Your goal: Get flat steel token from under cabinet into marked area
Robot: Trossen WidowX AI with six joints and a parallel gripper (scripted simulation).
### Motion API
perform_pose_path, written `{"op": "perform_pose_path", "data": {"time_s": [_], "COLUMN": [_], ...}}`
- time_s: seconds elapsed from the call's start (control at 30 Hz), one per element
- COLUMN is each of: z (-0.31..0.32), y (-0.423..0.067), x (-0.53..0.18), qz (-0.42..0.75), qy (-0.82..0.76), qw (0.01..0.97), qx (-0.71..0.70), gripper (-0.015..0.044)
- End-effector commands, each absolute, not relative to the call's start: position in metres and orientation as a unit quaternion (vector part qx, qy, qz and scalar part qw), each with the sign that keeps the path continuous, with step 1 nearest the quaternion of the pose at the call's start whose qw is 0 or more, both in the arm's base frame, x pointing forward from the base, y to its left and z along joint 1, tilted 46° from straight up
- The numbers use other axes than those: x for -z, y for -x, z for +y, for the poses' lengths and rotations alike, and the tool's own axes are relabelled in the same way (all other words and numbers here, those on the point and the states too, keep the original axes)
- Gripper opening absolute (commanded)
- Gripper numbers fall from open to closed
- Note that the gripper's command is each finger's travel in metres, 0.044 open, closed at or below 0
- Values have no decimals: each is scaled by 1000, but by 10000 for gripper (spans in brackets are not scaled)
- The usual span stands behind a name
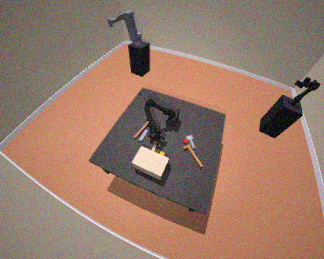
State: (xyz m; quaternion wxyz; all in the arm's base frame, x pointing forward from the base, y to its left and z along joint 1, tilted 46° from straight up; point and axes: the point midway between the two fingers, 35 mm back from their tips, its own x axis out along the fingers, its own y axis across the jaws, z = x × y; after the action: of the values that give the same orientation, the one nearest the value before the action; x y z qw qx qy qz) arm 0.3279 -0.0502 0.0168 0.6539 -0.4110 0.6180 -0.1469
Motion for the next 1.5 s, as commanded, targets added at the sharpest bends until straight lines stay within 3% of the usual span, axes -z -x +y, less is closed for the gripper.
{"op": "perform_pose_path", "data": {"time_s": [0.0,1.47], "z": [-54,-73], "y": [-321,-273], "x": [-17,-23], "qz": [620,621], "qy": [411,412], "qw": [652,651], "qx": [146,146], "gripper": [0,0]}}
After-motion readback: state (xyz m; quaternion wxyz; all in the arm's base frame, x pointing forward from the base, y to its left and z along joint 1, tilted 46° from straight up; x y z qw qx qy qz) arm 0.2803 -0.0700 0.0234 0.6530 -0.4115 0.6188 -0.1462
